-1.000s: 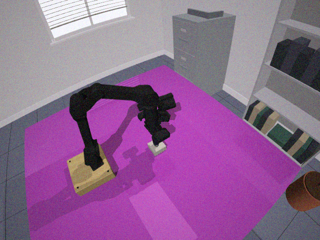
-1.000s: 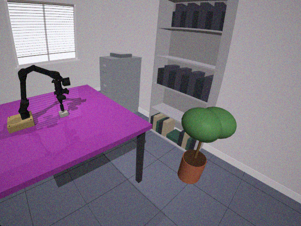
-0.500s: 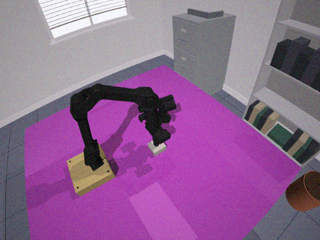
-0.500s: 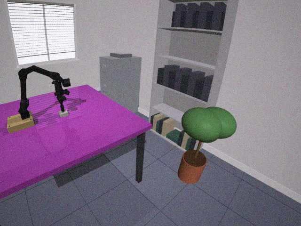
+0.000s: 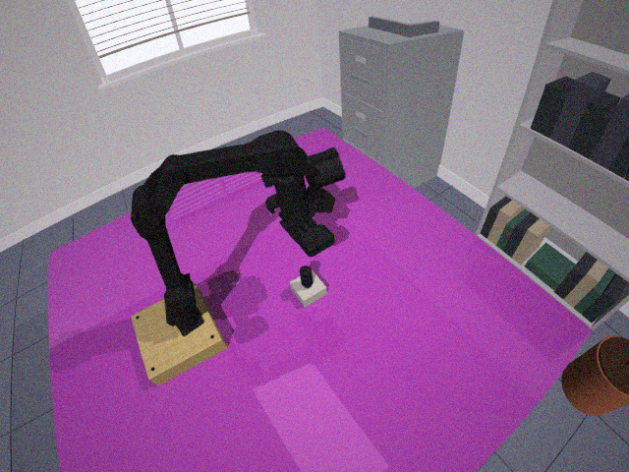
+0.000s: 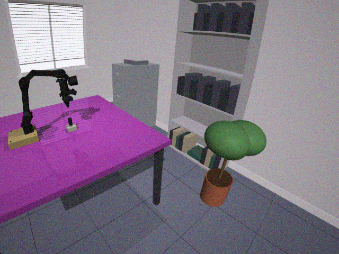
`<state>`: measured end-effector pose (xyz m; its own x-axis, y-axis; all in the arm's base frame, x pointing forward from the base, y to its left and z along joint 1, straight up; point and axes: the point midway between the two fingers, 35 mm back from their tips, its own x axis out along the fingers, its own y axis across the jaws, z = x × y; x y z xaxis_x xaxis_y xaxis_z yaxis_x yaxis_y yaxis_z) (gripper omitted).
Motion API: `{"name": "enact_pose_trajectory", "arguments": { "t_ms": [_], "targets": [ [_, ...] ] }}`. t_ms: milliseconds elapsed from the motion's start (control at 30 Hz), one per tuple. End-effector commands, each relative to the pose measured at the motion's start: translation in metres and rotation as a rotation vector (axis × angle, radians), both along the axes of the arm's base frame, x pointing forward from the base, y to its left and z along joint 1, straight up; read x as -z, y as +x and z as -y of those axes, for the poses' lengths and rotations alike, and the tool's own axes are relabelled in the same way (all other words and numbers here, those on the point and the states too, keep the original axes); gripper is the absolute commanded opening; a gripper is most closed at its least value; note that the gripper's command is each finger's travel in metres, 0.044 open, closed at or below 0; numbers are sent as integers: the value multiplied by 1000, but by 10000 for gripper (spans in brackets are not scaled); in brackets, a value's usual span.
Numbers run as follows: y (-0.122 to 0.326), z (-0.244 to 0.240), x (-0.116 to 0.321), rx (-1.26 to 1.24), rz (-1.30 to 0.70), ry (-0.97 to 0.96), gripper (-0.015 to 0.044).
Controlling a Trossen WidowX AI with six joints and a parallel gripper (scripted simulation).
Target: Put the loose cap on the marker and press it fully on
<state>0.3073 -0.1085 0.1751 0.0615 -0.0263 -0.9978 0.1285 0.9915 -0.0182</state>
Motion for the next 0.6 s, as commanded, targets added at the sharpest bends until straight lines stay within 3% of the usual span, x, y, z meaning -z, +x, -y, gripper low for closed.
{"name": "enact_pose_trajectory", "arguments": {
  "t_ms": [0, 467, 567],
  "targets": [
    [-3, -1, -2, 0, -22, 8, 53],
    [-3, -1, -2, 0, -22, 8, 420],
    [-3, -1, -2, 0, -22, 8, 440]
  ]
}}
